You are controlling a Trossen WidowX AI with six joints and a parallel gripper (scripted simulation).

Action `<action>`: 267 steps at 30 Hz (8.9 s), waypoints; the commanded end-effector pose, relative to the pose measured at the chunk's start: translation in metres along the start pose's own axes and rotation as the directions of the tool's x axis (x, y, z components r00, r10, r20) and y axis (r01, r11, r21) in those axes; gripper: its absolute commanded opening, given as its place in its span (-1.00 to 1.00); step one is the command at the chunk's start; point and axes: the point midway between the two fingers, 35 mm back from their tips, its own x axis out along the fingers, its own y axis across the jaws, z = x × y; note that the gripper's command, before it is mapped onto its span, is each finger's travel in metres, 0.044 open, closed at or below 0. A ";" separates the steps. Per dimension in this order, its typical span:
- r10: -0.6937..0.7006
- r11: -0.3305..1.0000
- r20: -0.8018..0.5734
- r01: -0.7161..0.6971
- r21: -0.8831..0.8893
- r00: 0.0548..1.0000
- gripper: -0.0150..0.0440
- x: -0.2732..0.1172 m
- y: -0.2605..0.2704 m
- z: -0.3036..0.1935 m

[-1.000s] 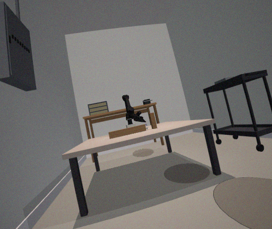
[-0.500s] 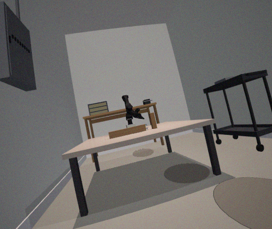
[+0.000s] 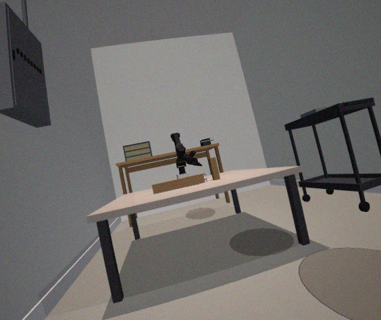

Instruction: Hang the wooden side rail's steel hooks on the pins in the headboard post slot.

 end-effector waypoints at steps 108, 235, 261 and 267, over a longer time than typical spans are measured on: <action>0.097 -0.897 -0.770 0.391 0.207 0.630 1.00 0.016 -0.063 -0.100; 0.098 -0.897 -0.770 0.391 0.206 0.630 -0.49 0.023 -0.057 -0.111; 0.098 -0.897 -0.770 0.391 0.206 0.630 -0.49 0.021 -0.057 -0.107; 0.098 -0.897 -0.770 0.391 0.206 0.630 -0.49 0.020 -0.057 -0.106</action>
